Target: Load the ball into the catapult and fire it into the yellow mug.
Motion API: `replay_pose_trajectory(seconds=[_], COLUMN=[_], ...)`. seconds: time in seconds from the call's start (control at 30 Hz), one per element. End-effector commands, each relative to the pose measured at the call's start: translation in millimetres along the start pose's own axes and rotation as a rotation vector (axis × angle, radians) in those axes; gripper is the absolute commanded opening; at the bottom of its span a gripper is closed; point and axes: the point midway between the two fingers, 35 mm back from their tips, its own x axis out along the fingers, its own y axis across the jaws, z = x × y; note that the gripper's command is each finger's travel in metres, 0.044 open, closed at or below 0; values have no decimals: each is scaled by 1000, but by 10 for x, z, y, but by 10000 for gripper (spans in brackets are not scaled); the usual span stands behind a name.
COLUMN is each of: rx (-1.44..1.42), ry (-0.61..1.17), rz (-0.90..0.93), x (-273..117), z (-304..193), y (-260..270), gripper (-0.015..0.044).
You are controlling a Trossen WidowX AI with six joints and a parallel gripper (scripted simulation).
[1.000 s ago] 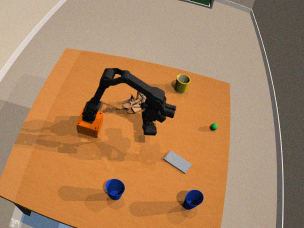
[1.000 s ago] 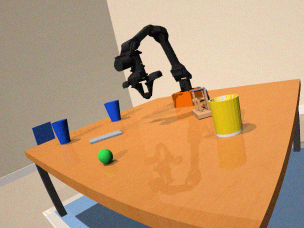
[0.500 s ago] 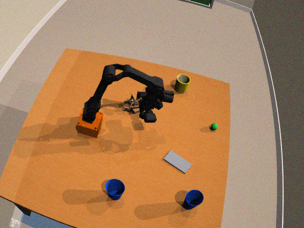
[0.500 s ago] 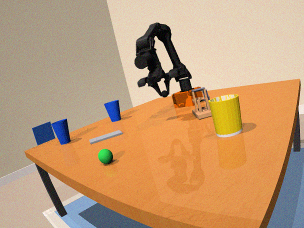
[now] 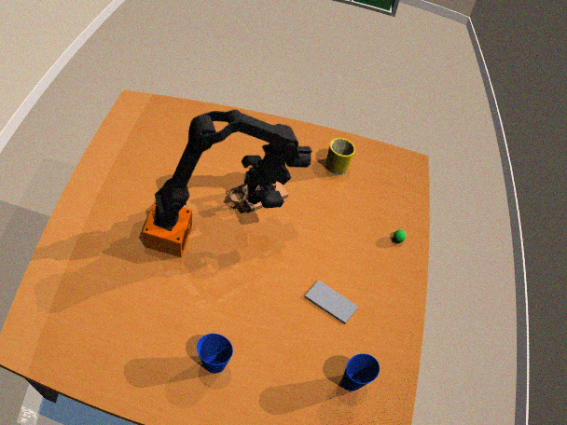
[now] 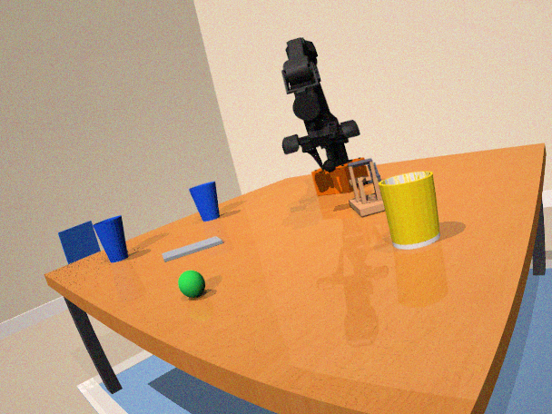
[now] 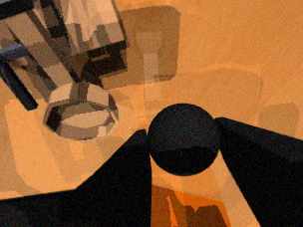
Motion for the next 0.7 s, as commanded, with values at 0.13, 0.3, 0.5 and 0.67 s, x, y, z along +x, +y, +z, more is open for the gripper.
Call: replay_pose_trajectory(seconds=[0.13,0.3,0.5,0.67], rx=[-74,-117,-129,-129], ry=[47,70,76,76], rz=[-37,-59,-65,-65], x=[72,112,170,271], z=[-98,-171,-180,-153], y=[366,582,642,639], gripper=[0,0,0,0])
